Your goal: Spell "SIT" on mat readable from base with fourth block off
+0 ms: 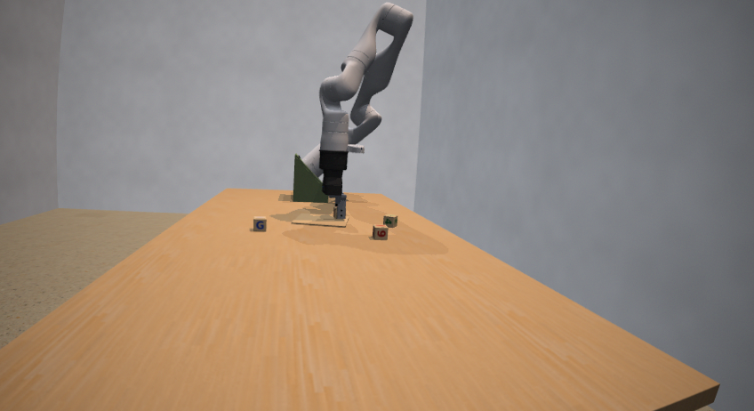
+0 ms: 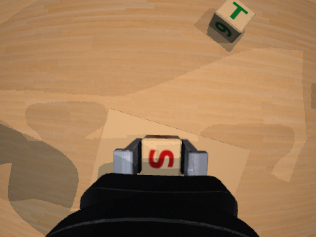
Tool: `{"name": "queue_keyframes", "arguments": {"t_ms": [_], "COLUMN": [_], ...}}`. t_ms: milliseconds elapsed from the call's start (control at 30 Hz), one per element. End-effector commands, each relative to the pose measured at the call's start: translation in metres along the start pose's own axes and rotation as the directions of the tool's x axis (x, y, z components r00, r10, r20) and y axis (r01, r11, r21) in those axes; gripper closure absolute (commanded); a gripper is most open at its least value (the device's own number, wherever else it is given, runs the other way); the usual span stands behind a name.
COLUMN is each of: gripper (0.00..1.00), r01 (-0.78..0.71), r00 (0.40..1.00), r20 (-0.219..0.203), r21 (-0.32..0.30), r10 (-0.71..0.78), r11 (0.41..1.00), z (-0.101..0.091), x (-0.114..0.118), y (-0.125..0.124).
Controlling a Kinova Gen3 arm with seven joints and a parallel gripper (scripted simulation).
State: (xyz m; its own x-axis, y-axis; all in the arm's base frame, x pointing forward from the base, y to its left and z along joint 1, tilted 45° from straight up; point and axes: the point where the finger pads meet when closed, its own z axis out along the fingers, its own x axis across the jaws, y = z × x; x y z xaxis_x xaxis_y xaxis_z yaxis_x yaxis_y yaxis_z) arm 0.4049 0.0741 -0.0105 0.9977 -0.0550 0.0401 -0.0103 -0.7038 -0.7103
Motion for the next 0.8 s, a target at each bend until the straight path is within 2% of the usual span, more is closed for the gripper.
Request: {"name": "queue_keyframes", "arguments": {"t_ms": [0,767], "gripper": [0.43,0.43], "r01": [0.013,0.013], "r00": [1.0,1.0], "r20": [-0.002,-0.002], "r21": [-0.002,-0.002], "r10": [-0.013,-0.013], "r11": [1.0,1.0], "z": [-0.0007,0.0024], "x": [0.0009,0.0004], "y": [0.0016,0.0014]}}
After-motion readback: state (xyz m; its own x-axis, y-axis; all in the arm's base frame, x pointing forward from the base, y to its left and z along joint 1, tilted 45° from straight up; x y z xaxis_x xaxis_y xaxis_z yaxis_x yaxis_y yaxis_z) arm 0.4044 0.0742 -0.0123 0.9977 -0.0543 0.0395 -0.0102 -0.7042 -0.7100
